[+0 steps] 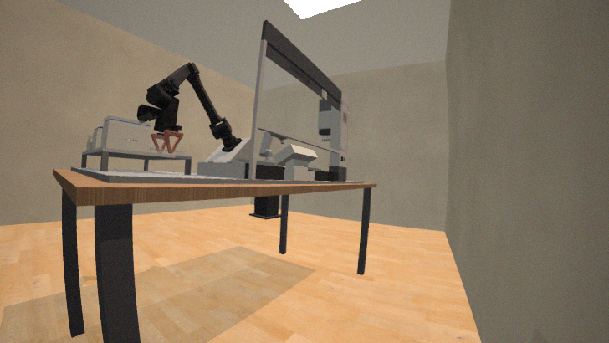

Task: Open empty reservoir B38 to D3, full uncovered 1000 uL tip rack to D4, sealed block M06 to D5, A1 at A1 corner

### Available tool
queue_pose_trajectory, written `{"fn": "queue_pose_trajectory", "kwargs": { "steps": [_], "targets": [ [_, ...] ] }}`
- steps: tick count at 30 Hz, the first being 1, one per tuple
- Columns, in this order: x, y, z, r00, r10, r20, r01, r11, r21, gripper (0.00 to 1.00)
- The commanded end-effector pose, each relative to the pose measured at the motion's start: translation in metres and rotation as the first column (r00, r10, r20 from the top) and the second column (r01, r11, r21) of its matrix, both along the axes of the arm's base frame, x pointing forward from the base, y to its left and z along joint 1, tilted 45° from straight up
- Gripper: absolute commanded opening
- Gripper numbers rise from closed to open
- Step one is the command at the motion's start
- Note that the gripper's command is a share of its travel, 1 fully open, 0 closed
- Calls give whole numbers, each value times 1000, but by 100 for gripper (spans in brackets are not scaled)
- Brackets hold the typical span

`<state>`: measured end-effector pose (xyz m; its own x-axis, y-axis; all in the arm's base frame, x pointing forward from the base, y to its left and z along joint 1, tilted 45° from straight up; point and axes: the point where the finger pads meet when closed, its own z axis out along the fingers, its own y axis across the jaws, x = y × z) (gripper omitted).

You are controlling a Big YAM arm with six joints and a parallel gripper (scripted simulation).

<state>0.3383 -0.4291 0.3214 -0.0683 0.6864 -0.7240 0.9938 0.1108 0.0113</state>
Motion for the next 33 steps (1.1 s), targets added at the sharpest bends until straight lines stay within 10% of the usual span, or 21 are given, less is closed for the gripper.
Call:
{"fn": "queue_pose_trajectory", "kwargs": {
  "steps": [1,12,33],
  "targets": [
    [-8,-2,-3,1000,-9,1,9,1000,1,100],
    [-8,-2,-3,1000,-9,1,9,1000,1,100],
    [1,31,54,999,10,49,-8,999,-36,100]
  ]
}}
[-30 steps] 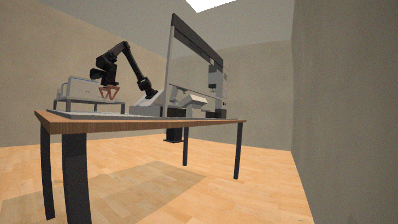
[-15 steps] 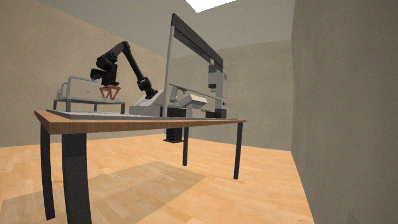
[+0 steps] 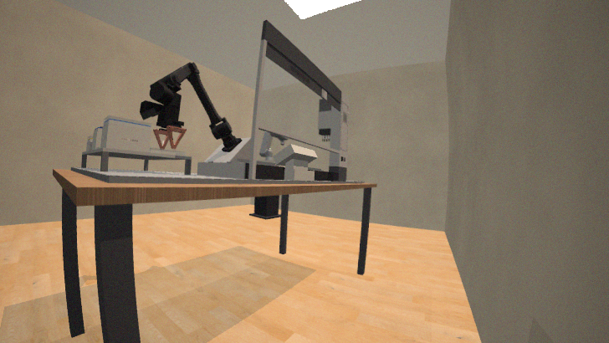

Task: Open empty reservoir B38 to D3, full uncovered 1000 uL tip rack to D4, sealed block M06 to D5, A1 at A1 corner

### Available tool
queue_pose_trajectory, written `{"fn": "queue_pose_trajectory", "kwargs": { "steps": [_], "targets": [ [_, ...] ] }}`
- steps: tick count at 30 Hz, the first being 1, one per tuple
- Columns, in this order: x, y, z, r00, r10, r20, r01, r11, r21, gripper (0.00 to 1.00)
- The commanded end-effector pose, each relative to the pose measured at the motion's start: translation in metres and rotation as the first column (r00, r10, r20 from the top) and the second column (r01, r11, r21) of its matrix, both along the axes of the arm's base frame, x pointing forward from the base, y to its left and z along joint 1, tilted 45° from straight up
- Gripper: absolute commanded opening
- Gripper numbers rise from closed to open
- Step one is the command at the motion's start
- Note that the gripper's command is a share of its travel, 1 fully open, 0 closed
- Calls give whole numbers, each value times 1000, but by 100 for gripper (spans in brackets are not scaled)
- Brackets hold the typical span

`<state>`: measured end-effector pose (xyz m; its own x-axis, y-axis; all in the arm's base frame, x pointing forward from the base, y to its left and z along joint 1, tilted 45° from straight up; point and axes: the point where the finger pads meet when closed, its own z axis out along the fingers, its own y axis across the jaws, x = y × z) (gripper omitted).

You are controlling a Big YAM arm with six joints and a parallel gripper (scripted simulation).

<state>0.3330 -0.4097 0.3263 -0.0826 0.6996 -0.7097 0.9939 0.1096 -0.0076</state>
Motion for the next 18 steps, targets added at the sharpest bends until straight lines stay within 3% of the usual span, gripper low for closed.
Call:
{"fn": "queue_pose_trajectory", "kwargs": {
  "steps": [1,18],
  "targets": [
    [6,13,50,997,12,70,-8,999,-54,100],
    [2,31,67,997,12,72,-8,999,-53,100]
  ]
}}
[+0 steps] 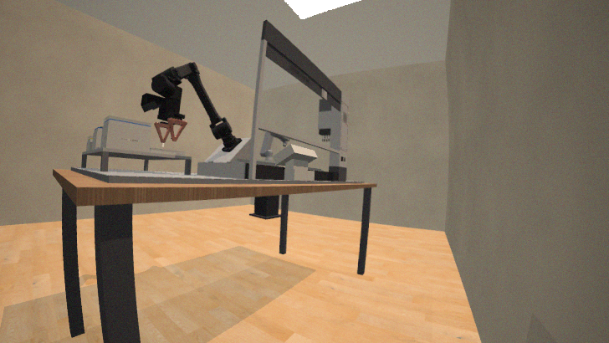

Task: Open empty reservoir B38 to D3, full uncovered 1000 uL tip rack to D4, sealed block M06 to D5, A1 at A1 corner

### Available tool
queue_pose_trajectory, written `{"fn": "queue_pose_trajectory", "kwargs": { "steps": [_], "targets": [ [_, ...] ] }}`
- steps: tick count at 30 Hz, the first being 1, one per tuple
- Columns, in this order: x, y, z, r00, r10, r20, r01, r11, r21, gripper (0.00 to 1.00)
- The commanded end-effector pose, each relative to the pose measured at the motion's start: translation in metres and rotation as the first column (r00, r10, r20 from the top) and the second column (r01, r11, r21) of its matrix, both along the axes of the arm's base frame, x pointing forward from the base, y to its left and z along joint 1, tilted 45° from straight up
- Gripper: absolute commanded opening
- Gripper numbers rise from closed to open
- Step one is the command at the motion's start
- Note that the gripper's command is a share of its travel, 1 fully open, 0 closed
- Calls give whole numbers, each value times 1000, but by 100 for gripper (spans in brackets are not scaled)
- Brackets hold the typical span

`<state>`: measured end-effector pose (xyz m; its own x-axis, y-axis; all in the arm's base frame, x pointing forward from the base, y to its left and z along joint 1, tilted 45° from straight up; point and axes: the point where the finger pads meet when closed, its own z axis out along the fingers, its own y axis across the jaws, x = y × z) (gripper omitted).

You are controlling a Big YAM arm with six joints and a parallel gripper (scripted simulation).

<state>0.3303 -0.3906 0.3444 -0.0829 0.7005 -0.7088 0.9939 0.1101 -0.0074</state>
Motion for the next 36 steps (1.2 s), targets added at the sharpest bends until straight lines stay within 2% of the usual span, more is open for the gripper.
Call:
{"fn": "queue_pose_trajectory", "kwargs": {
  "steps": [1,36],
  "targets": [
    [5,14,50,997,11,72,-7,998,-54,100],
    [-2,51,85,997,11,76,-7,999,-51,100]
  ]
}}
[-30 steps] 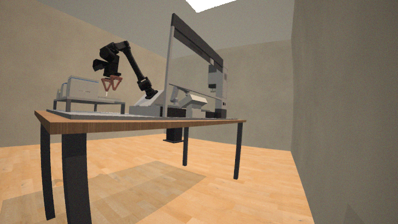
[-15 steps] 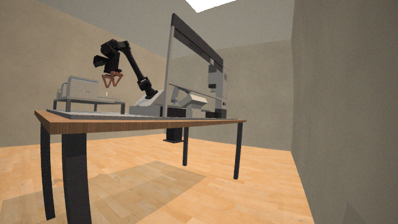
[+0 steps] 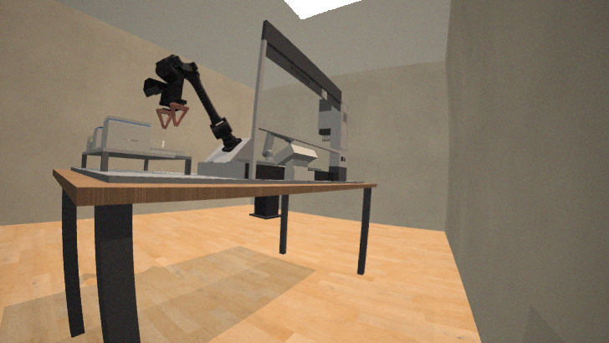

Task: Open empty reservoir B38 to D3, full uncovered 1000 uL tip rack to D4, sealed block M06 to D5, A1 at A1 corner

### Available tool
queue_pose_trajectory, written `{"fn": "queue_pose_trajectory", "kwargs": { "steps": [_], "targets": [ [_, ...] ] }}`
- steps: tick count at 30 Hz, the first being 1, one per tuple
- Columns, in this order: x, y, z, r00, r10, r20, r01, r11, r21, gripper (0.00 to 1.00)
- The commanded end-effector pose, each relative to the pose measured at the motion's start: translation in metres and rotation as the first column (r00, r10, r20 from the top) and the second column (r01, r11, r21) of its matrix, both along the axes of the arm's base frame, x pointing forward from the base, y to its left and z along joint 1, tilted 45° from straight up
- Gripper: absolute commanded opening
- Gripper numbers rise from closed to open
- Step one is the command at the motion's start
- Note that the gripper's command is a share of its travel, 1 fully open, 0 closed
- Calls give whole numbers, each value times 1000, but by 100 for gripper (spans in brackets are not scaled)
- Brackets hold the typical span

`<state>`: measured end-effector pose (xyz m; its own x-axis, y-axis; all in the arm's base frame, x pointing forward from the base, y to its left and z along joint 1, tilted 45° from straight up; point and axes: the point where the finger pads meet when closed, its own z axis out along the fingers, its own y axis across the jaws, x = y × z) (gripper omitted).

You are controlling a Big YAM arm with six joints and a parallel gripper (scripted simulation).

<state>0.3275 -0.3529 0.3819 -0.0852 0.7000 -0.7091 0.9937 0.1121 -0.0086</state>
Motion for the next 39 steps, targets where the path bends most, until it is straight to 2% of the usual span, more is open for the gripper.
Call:
{"fn": "queue_pose_trajectory", "kwargs": {
  "steps": [1,21,28,29,39],
  "targets": [
    [0,15,49,997,9,78,-5,999,-51,100],
    [-4,36,69,997,9,79,-5,999,-48,100],
    [0,32,60,998,6,64,-3,999,-36,100],
    [-3,28,49,999,2,45,-1,1000,-30,100],
    [-3,28,49,999,2,45,-1,1000,-30,100]
  ]
}}
